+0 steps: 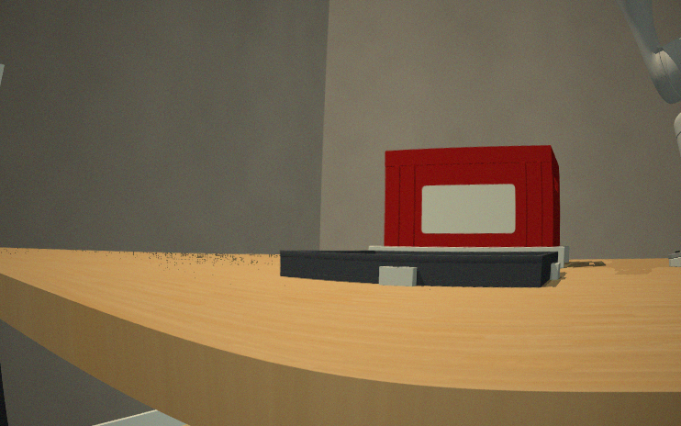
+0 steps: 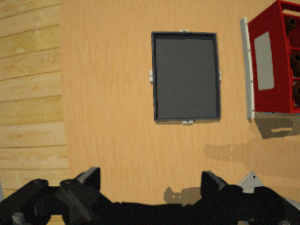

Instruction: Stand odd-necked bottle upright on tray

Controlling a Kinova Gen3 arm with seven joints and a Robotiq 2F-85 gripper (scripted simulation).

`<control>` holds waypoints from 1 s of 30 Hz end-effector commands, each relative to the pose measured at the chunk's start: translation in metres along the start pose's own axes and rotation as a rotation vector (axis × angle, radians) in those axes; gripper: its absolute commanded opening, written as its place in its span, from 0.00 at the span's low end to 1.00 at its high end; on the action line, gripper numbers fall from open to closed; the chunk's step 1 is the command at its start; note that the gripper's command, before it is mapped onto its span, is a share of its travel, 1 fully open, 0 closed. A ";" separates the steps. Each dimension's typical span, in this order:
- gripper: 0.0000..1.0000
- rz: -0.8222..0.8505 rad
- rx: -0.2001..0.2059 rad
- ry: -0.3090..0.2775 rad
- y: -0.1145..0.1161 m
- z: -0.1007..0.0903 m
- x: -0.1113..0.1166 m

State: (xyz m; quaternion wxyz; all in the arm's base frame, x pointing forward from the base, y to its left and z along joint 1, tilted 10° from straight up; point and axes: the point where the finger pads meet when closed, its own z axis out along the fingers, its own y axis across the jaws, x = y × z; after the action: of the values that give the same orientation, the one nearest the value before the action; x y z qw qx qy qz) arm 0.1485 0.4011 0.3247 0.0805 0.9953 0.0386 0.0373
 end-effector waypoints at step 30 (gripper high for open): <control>1.00 0.292 0.035 -0.005 0.152 0.063 0.170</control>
State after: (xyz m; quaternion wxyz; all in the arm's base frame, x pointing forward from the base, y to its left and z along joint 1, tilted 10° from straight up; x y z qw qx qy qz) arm 0.3152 0.2800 0.2970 0.0593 0.9942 -0.0786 0.0433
